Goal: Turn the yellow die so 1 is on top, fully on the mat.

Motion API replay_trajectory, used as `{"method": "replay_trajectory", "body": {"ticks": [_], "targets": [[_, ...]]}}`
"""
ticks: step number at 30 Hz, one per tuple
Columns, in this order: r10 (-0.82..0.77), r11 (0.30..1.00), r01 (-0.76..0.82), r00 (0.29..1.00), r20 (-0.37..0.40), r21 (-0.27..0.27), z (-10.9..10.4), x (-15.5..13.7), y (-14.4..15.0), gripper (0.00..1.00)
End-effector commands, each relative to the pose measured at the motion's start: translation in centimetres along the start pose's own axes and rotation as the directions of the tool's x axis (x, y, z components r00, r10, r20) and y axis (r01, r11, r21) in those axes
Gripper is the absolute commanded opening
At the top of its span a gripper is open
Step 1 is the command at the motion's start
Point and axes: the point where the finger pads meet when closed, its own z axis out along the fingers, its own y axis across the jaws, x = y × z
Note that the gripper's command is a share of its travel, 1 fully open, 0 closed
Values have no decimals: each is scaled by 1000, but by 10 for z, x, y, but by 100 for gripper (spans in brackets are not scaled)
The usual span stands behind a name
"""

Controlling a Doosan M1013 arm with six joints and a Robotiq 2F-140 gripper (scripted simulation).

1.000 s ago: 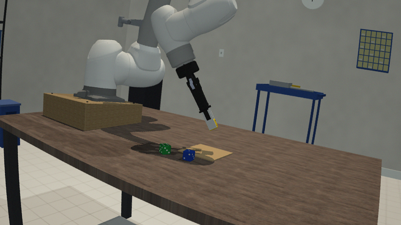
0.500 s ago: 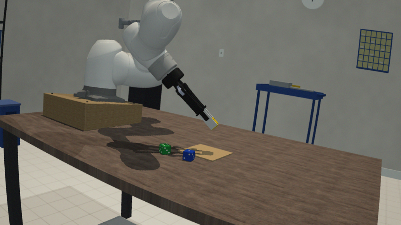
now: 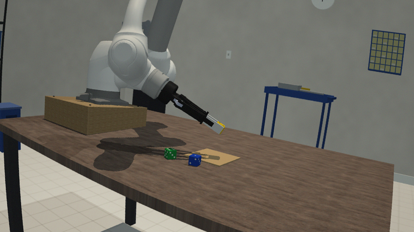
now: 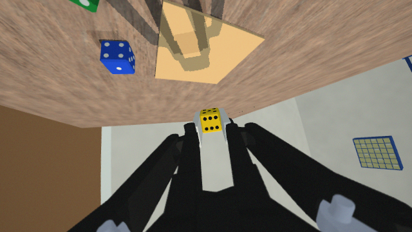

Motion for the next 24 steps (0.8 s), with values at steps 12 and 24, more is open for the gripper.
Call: {"method": "replay_trajectory", "body": {"ticks": [12, 24], "targets": [[0, 1000, 0, 1000, 2, 0, 10, 18, 0, 16], [0, 1000, 0, 1000, 2, 0, 28, 52, 0, 16]]}}
